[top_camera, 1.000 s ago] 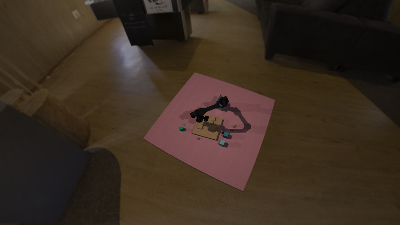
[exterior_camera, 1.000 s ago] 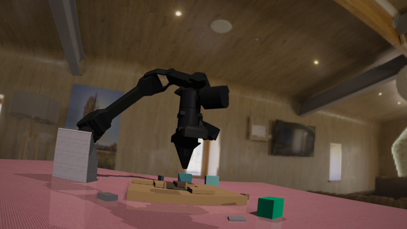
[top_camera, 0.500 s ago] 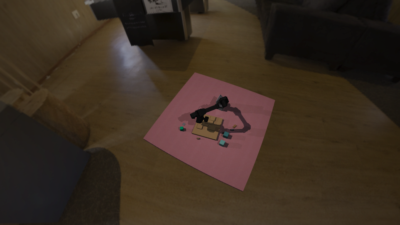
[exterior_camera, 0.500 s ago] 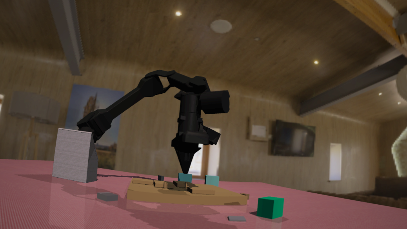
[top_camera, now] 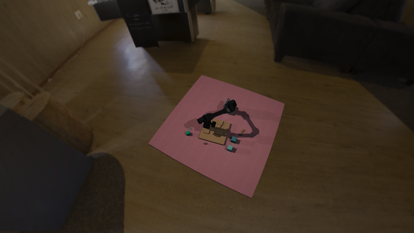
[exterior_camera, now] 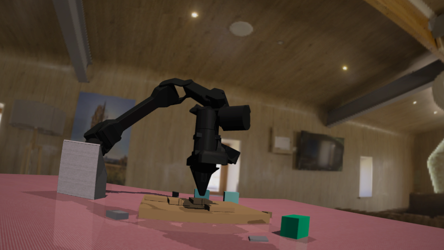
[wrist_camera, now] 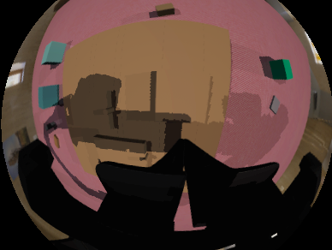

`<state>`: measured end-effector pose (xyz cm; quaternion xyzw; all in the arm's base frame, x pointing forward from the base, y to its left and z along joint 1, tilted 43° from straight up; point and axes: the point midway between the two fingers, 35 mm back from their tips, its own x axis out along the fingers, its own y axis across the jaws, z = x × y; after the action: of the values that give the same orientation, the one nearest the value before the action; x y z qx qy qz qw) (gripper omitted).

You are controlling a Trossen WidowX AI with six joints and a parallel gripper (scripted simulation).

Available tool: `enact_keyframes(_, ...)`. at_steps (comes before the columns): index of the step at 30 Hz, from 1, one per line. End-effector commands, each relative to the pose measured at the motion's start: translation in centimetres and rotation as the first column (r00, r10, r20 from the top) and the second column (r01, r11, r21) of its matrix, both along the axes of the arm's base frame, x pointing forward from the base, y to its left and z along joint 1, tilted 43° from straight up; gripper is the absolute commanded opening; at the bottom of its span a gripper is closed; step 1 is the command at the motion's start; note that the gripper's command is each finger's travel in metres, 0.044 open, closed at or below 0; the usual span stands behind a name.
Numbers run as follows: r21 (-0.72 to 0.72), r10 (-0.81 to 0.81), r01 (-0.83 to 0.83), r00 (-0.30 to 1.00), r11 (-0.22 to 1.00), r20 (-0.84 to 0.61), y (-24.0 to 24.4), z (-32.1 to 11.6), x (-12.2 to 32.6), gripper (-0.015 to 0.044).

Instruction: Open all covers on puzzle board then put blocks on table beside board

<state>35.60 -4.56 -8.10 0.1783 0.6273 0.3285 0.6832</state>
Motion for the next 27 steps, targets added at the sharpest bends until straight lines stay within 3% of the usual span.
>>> enact_keyframes(1,0.005,0.001,-0.001,1.0,1.0,-0.008,0.5,-0.4,-0.2,0.0)
enact_keyframes(27,0.008,0.001,-0.001,1.0,1.0,-0.008,2.4,-2.1,-0.3,0.0)
